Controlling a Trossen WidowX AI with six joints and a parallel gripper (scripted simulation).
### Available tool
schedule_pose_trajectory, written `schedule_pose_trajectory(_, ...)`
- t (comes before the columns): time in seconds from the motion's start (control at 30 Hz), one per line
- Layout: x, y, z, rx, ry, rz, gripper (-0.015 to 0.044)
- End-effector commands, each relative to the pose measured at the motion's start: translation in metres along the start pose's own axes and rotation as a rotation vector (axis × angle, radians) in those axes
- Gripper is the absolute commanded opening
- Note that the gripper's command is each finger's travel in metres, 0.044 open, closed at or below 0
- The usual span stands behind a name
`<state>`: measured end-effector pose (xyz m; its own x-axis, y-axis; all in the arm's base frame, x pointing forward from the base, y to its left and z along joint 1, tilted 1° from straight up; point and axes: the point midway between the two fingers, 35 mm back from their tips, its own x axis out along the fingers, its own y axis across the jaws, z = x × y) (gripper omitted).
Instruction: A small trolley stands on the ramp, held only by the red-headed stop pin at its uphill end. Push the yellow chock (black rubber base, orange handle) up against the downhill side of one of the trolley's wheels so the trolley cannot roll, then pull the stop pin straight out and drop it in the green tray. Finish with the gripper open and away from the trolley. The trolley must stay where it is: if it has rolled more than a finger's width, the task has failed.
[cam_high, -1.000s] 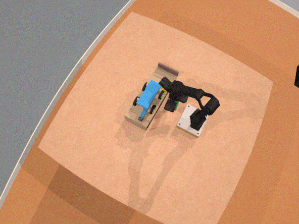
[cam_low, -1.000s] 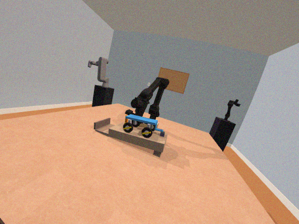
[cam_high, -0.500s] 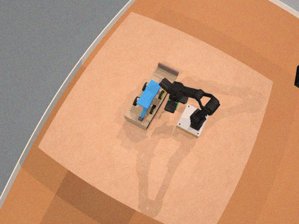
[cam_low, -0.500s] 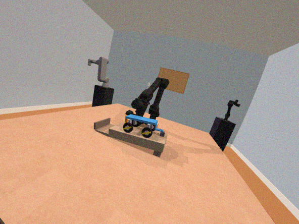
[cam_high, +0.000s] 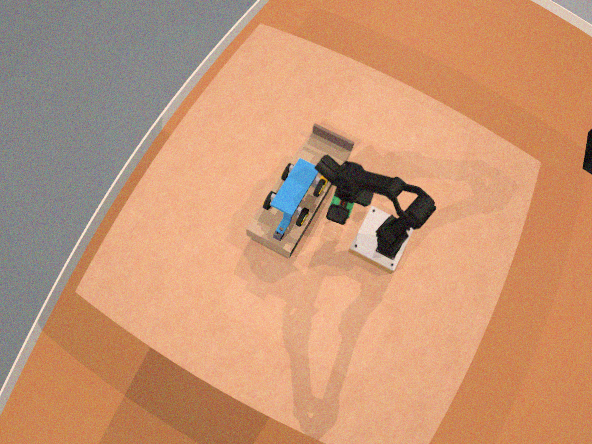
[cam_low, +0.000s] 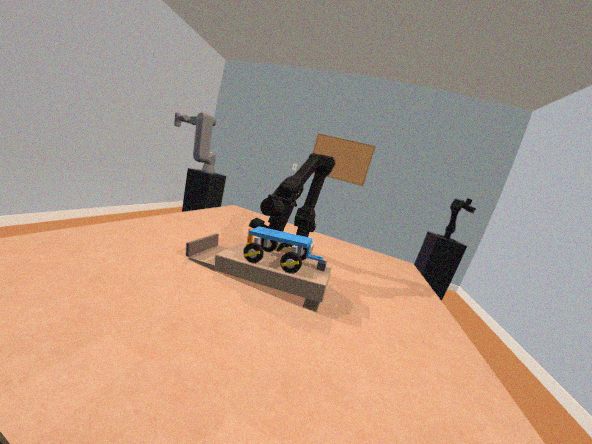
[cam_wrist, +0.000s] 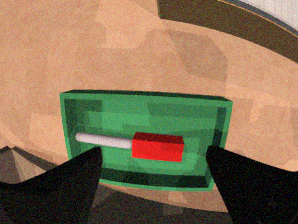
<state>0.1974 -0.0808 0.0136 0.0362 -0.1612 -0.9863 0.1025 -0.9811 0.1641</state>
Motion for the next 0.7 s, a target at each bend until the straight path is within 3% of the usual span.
schedule_pose_trajectory(0.0, -0.011, 0.003, -0.002, 0.004, 0.007, 0.005, 0.034)
schedule_pose_trajectory(0.1, -0.022, 0.003, 0.001, 0.006, 0.006, 0.006, 0.034)
schedule_pose_trajectory(0.23, -0.031, 0.005, 0.001, 0.006, 0.006, 0.006, 0.044)
schedule_pose_trajectory(0.67, -0.073, 0.012, 0.001, 0.006, 0.006, 0.007, 0.044)
